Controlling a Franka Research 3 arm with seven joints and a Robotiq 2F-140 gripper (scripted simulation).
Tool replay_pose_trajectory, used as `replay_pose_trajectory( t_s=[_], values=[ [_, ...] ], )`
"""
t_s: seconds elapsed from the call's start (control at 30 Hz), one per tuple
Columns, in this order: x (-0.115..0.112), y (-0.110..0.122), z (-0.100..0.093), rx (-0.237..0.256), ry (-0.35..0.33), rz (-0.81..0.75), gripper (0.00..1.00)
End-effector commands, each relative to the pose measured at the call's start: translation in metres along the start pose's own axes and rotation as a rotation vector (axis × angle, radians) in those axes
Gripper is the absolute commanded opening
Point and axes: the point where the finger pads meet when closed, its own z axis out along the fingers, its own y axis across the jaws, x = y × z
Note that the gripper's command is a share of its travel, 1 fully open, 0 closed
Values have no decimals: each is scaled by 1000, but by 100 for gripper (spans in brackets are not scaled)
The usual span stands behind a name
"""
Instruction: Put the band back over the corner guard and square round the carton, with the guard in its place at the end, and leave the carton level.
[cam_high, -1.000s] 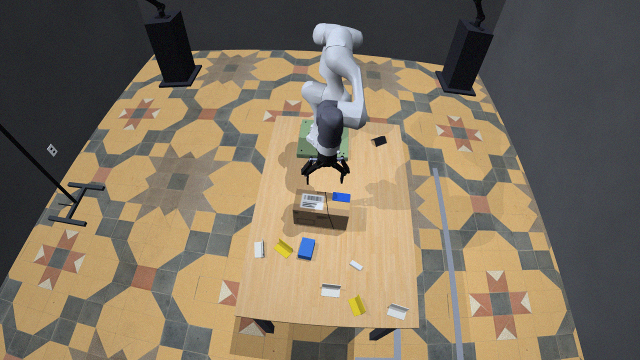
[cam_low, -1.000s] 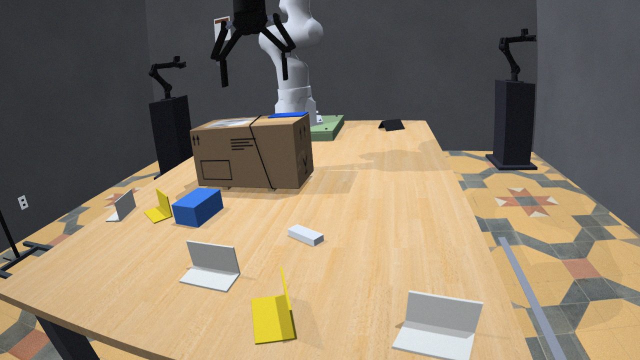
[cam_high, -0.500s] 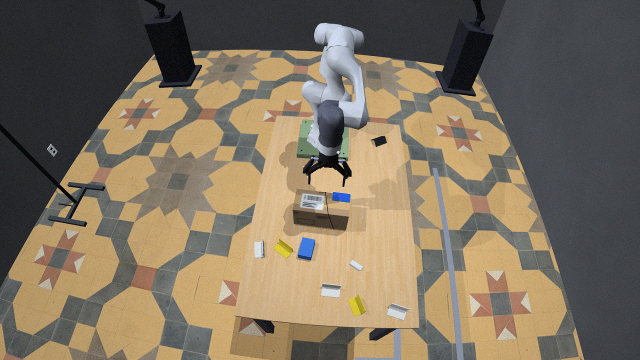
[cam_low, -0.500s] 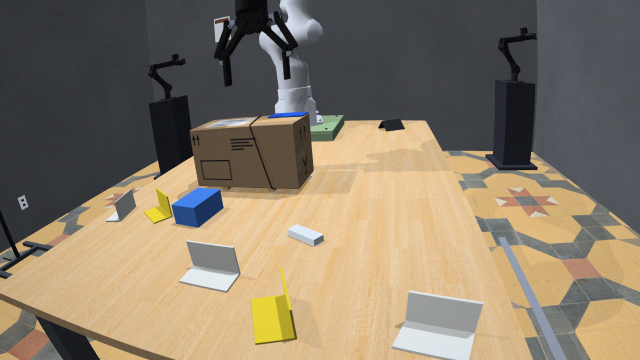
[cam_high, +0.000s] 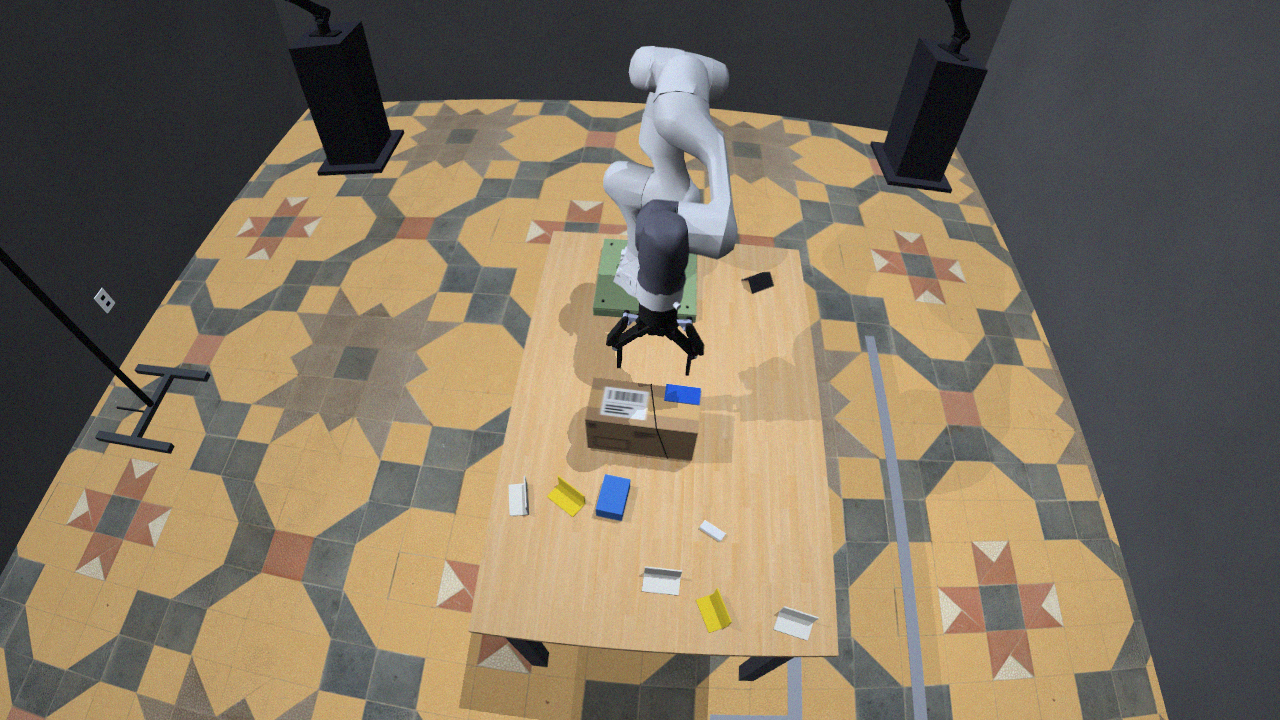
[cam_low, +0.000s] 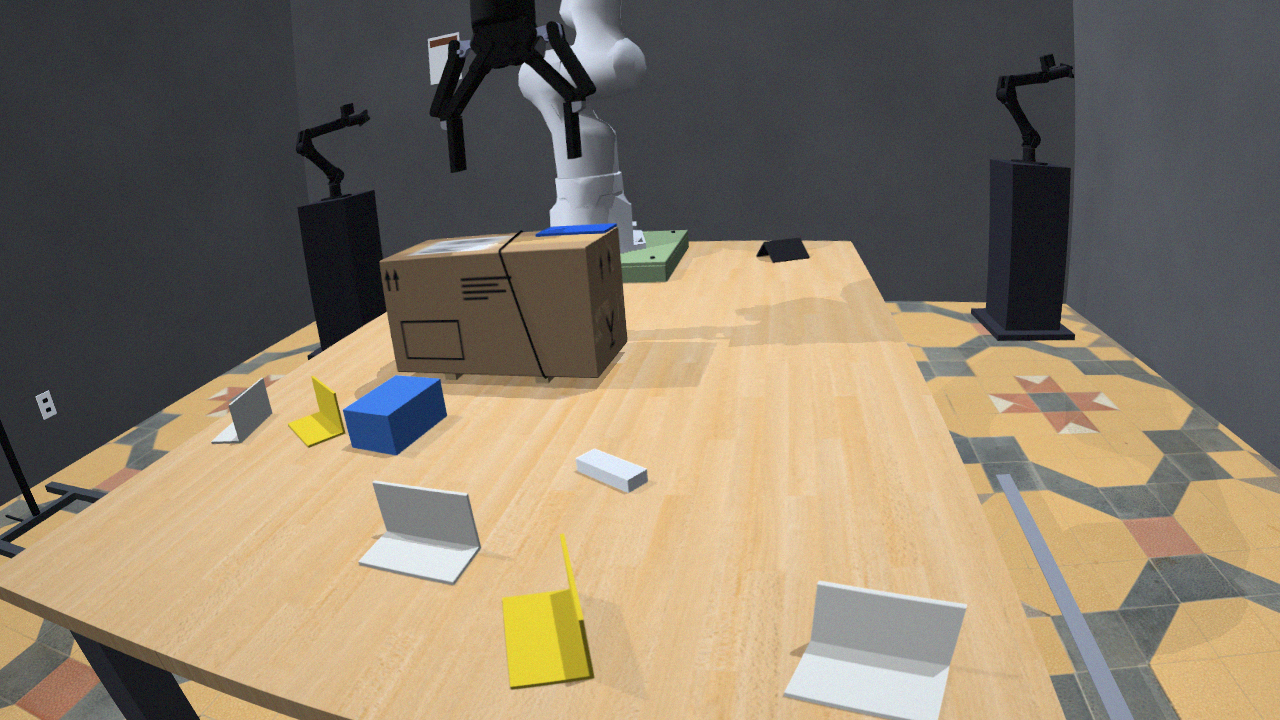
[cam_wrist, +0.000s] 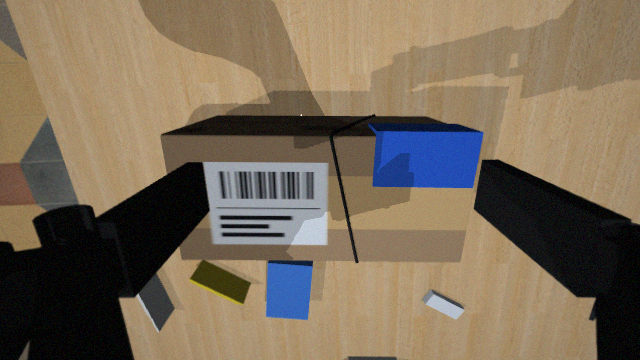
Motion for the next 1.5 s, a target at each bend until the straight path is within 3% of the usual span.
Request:
replay_pose_trajectory(
  t_s=[0.0, 0.47, 0.73, 0.77, 1.47],
  values=[
    [-1, 0, 0, -1, -3, 16, 100],
    [-1, 0, 0, -1, -3, 13, 100],
    [-1, 1, 29, 0, -3, -202, 100],
    [-1, 1, 29, 0, -3, -202, 18],
    [-1, 1, 29, 0, -3, -202, 18]
  ],
)
